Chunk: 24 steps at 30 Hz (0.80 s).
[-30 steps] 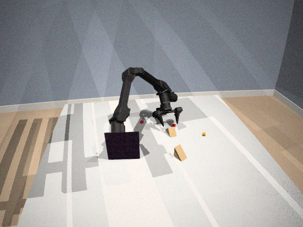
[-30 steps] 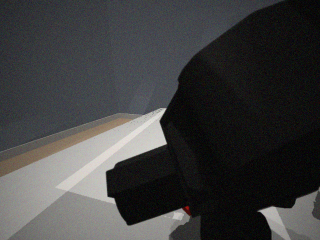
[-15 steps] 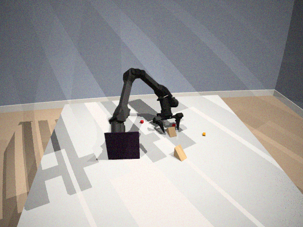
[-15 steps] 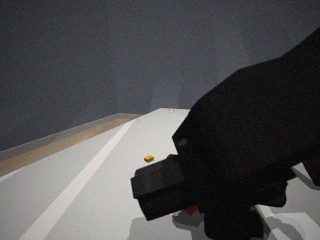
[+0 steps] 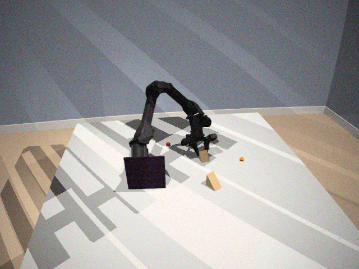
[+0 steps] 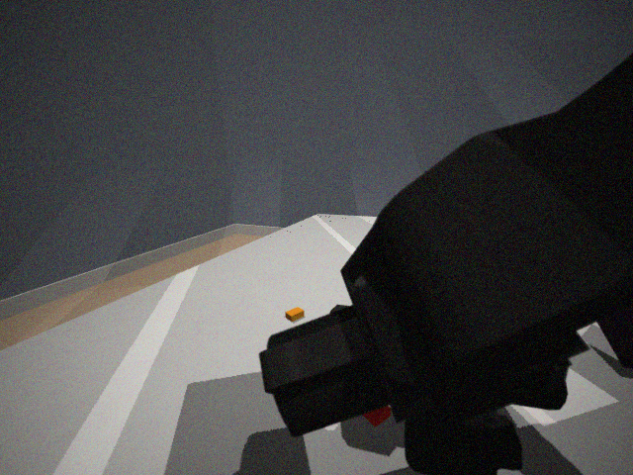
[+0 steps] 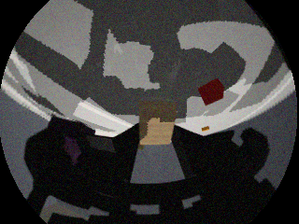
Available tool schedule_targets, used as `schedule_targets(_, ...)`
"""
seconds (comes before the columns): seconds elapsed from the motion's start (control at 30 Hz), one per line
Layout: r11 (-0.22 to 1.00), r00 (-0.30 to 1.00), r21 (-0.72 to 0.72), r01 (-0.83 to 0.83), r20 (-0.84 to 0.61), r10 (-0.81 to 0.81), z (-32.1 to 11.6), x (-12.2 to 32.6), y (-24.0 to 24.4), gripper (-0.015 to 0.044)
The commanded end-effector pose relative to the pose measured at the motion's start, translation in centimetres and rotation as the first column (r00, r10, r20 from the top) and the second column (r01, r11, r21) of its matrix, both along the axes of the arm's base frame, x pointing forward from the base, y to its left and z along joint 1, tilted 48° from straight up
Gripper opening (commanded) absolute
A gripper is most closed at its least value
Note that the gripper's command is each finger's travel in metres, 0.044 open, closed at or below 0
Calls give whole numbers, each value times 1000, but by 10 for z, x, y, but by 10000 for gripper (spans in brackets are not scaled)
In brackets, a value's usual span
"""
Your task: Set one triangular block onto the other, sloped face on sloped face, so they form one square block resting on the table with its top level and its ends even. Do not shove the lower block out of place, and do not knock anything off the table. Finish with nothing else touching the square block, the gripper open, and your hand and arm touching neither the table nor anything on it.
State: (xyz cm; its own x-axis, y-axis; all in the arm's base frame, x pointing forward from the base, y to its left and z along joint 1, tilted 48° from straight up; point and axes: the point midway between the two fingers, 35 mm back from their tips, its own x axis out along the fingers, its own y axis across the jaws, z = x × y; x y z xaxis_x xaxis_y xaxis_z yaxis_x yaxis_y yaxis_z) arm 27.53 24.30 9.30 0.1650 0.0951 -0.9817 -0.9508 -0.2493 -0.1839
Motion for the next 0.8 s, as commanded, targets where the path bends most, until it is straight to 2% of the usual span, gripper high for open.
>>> schedule_targets(0.0,1000,1000,2,0,1,0,0,0,0,144)
schedule_targets(0.07,1000,1000,2,0,1,0,0,0,0,131)
schedule_targets(0.23,1000,1000,2,0,1,0,2,1,-2,0)
schedule_targets(0.77,1000,1000,-4,0,2,0,52,8,-58,0)
